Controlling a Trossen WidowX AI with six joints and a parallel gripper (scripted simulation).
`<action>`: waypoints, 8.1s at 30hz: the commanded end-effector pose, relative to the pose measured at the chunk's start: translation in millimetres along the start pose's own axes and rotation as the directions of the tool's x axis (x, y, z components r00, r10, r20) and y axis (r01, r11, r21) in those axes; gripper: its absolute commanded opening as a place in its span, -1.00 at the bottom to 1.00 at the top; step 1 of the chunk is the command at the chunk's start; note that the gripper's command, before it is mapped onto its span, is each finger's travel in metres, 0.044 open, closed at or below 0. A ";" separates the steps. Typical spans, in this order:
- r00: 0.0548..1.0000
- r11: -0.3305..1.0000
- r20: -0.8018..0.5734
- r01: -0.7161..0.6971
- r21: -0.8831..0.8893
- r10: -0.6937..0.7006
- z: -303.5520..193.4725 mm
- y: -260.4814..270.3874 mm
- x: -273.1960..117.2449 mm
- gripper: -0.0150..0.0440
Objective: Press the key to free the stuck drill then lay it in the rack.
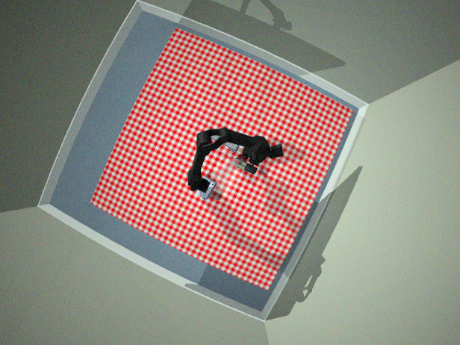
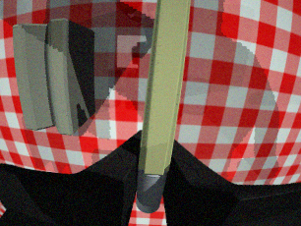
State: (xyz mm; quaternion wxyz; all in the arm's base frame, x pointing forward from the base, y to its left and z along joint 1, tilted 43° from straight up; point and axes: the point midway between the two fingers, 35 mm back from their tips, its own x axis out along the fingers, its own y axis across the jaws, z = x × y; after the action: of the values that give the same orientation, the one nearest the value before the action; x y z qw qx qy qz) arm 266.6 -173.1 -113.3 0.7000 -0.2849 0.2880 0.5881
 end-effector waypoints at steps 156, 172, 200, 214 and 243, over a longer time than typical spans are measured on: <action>1.000 1.000 -0.007 -0.004 -0.004 0.004 -16.6 70.9 15.9 -0.49; 1.000 1.000 -0.007 -0.004 -0.004 0.004 -15.5 72.9 27.1 -0.49; 1.000 1.000 -0.007 -0.004 -0.004 0.004 -12.9 73.4 29.1 -0.49; 1.000 1.000 -0.022 0.004 -0.003 -0.004 -18.3 73.6 23.5 0.13; 1.000 1.000 -0.010 -0.006 -0.003 0.006 -18.2 73.7 -54.3 1.00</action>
State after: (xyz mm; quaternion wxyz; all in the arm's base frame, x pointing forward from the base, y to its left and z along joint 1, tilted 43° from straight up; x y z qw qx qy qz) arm 185.1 -200.9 -99.4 0.6996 -0.2822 0.2904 0.5887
